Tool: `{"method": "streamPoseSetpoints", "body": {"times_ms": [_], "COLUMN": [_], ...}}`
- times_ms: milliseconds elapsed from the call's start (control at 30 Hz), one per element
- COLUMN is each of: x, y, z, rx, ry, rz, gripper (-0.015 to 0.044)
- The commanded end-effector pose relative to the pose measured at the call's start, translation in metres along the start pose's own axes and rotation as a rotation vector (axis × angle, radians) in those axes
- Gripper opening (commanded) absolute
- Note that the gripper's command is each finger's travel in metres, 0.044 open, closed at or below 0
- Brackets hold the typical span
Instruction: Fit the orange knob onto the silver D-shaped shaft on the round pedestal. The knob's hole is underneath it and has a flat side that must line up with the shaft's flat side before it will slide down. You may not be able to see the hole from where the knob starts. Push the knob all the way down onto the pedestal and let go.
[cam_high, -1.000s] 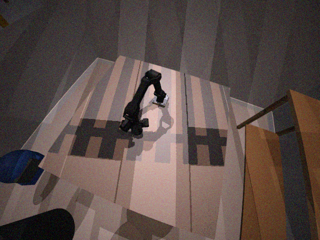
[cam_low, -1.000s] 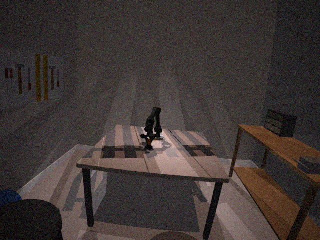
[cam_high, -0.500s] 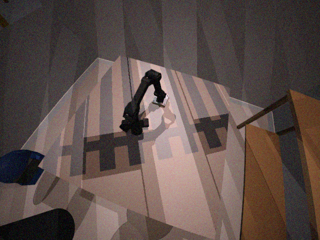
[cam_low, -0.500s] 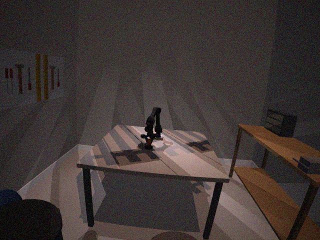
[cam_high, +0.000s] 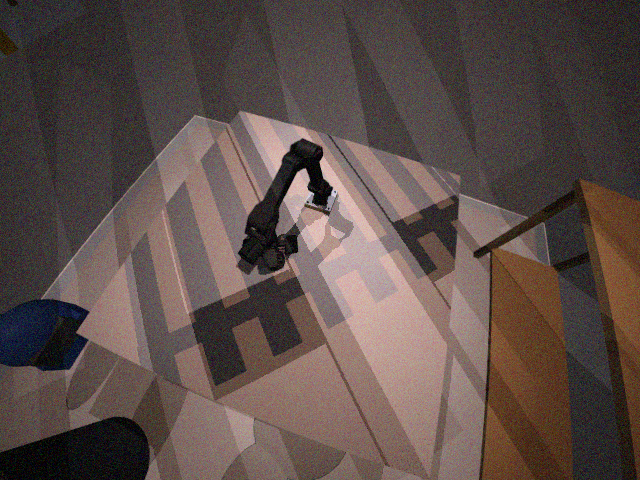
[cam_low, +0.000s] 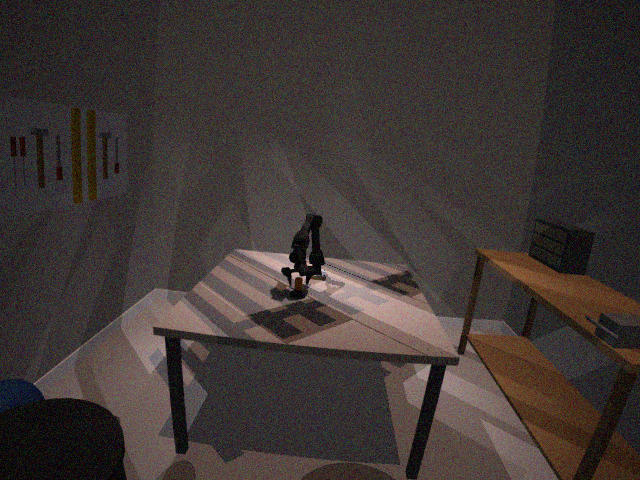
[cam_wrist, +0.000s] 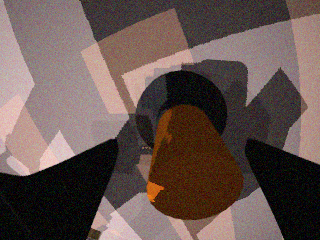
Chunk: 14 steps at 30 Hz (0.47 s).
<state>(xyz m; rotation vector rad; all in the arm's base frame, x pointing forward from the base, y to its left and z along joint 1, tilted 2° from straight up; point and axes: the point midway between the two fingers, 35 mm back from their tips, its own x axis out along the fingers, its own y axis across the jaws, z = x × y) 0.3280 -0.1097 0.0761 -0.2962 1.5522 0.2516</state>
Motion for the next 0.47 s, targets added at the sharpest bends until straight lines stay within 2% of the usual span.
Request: {"method": "streamPoseSetpoints", "body": {"times_ms": [0, 133, 433], "x": [-0.039, -0.085, -0.087], "y": [-0.003, -0.001, -0.003], "z": [0.004, 0.001, 0.004], "rx": [0.004, 0.002, 0.002], "ry": [-0.015, -0.015, -0.016], "rz": [-0.012, -0.012, -0.012], "gripper": [0.0440, 0.0440, 0.0440]}}
